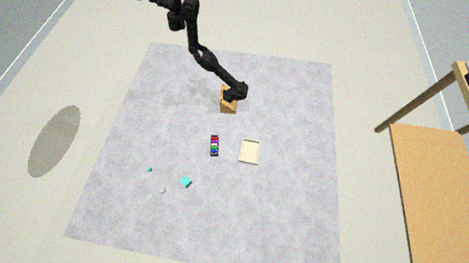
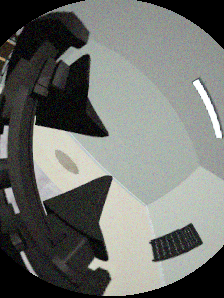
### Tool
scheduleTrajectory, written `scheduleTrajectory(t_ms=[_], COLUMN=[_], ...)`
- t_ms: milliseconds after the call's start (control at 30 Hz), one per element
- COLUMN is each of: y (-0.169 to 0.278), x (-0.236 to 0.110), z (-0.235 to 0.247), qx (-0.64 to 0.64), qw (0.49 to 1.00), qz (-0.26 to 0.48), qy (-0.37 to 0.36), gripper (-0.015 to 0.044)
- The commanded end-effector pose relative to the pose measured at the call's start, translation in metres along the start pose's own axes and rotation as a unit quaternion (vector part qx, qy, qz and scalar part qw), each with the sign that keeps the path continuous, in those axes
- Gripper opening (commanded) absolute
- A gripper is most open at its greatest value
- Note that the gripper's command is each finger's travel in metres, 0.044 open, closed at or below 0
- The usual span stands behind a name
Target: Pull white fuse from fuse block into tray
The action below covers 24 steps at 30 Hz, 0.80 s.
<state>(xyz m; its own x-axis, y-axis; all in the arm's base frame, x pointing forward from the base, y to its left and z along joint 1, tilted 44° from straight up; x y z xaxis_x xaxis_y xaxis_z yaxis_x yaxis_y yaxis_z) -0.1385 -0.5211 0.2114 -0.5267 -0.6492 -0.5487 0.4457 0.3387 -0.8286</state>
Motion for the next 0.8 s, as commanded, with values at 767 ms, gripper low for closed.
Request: scheduleTrajectory(t_ms=[767], y=[-0.165], x=[-0.129], z=[-0.097], qx=[0.339], qw=[0.890], qz=[-0.293], qy=[-0.082], gripper=[0.0069])
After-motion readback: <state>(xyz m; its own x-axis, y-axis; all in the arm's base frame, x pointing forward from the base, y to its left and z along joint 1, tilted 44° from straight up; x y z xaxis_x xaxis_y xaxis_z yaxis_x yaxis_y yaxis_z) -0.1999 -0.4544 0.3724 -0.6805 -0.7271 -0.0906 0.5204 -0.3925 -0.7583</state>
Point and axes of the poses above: the point midway between the two fingers, 35 mm back from their tips, its own x axis out along the fingers, its own z axis across the jaws, y = z × x, the point moved 9 cm from there along -x, back along the fingers, and after that the axes turned 6 degrees about -x, right-handed, at the moved point
